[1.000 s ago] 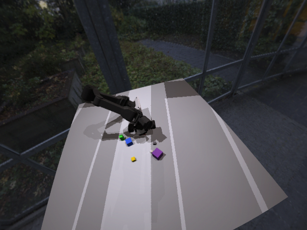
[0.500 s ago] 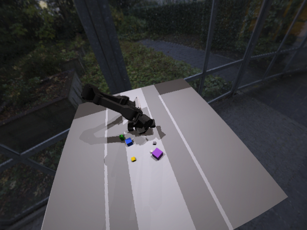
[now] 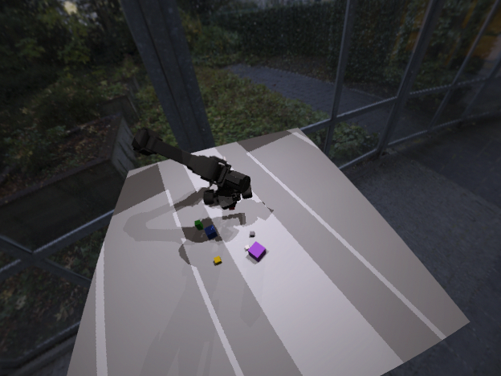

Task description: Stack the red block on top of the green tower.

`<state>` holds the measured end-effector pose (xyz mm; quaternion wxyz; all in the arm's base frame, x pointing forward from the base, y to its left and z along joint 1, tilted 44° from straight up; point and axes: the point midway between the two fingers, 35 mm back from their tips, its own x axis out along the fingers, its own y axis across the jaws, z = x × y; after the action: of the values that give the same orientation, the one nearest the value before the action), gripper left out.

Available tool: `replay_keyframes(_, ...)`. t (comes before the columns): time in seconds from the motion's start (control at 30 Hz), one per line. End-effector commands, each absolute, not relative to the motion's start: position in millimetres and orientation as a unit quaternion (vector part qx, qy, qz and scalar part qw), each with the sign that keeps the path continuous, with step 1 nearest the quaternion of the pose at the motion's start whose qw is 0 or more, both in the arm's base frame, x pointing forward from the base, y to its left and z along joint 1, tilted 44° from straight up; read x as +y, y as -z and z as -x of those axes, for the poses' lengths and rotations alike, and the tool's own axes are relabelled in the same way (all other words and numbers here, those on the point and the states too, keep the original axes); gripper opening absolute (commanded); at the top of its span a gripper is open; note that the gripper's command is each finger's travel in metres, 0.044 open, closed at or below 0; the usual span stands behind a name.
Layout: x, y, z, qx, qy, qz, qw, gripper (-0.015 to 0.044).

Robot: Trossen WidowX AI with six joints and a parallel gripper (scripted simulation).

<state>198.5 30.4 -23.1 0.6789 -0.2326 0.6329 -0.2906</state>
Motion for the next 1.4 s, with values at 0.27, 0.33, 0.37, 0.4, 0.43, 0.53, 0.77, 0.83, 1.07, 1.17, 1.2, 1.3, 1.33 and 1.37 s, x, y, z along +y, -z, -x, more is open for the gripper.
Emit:
replay_keyframes(0.27,59,-7,-198,0.632,0.29,0.226,0.682,0.0)
replay_keyframes(0.33,59,-6,-198,0.632,0.29,0.228,0.682,0.0)
replay_keyframes(0.37,59,-6,-198,0.632,0.29,0.226,0.682,0.0)
replay_keyframes(0.4,59,-7,-199,0.632,0.29,0.226,0.682,0.0)
replay_keyframes(0.43,57,-9,-200,0.632,0.289,0.226,0.682,0.0)
replay_keyframes(0.53,48,-19,-205,0.634,0.286,0.224,0.683,0.0)
replay_keyframes(0.77,23,-46,-214,0.635,0.281,0.222,0.685,0.0)
replay_keyframes(0.83,15,-53,-216,0.635,0.28,0.221,0.685,0.0)
replay_keyframes(1.07,-13,-79,-217,0.634,0.281,0.222,0.685,0.0)
replay_keyframes(1.17,-26,-90,-215,0.633,0.283,0.224,0.685,0.0)
replay_keyframes(1.2,-30,-94,-215,0.633,0.284,0.224,0.685,0.0)
replay_keyframes(1.3,-43,-104,-211,0.632,0.287,0.226,0.684,0.0)
replay_keyframes(1.33,-47,-108,-210,0.632,0.288,0.227,0.683,0.0)
replay_keyframes(1.37,-51,-112,-209,0.631,0.289,0.227,0.683,0.0)
